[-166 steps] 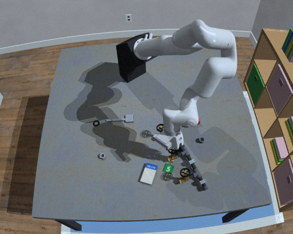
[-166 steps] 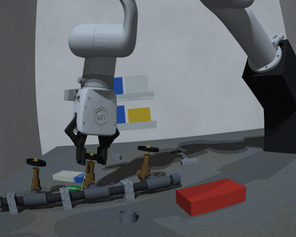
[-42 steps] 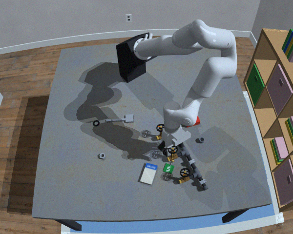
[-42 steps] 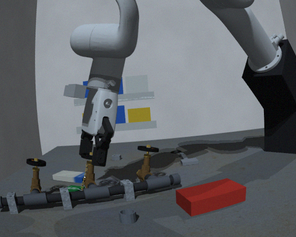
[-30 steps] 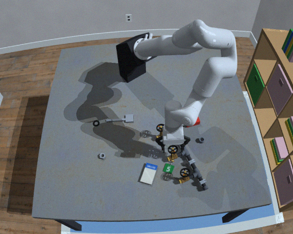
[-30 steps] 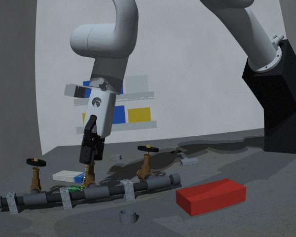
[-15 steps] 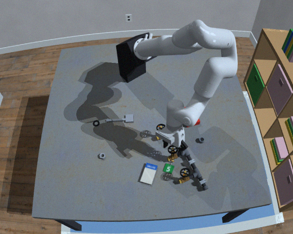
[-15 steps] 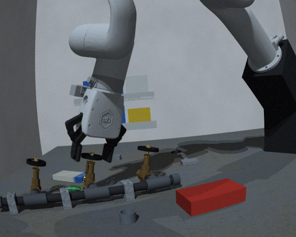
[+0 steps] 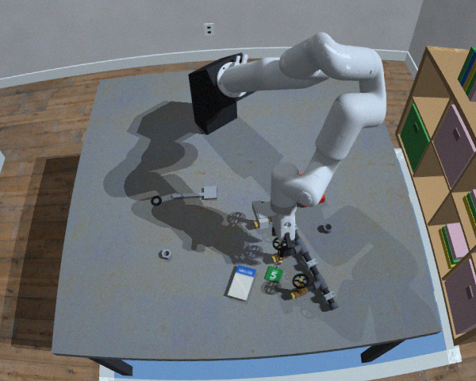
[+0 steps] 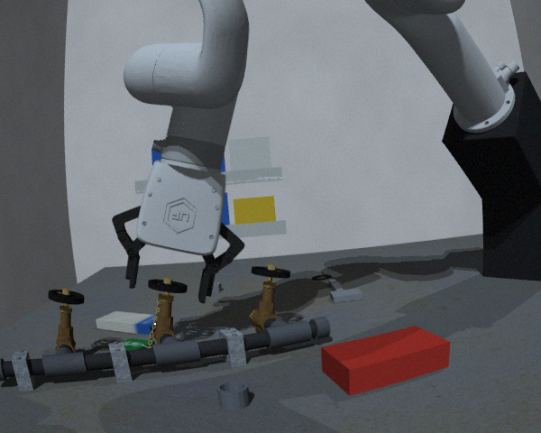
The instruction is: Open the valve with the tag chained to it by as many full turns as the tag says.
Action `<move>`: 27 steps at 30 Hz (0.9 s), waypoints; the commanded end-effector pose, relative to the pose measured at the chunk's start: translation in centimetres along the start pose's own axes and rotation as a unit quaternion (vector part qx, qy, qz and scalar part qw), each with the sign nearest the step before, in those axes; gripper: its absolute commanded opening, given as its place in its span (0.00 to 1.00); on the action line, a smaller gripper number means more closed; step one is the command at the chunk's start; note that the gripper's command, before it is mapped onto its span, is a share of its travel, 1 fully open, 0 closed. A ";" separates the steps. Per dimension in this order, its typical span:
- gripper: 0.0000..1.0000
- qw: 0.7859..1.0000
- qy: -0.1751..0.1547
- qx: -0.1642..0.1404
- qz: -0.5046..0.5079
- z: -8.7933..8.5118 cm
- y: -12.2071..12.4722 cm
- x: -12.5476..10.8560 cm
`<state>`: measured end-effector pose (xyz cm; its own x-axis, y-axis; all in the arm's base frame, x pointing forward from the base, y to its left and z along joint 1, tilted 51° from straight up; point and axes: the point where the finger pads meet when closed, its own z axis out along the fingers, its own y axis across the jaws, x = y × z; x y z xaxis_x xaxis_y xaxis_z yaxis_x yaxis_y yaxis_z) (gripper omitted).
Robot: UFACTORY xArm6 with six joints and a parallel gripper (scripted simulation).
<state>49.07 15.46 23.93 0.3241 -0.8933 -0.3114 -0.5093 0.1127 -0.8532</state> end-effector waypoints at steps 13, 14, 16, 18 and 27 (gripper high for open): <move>1.00 0.997 -0.047 -0.039 0.045 0.0 -0.1 0.0; 1.00 0.997 -0.047 -0.039 0.045 0.0 -0.1 0.0; 1.00 0.997 -0.047 -0.039 0.045 0.0 -0.1 0.0; 0.00 0.997 -0.047 -0.039 0.045 0.0 -0.1 0.0; 0.00 0.997 -0.047 -0.039 0.045 0.0 -0.1 0.0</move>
<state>49.07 15.43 23.95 0.3452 -0.8362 -0.4262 -0.5995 0.1530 -0.7856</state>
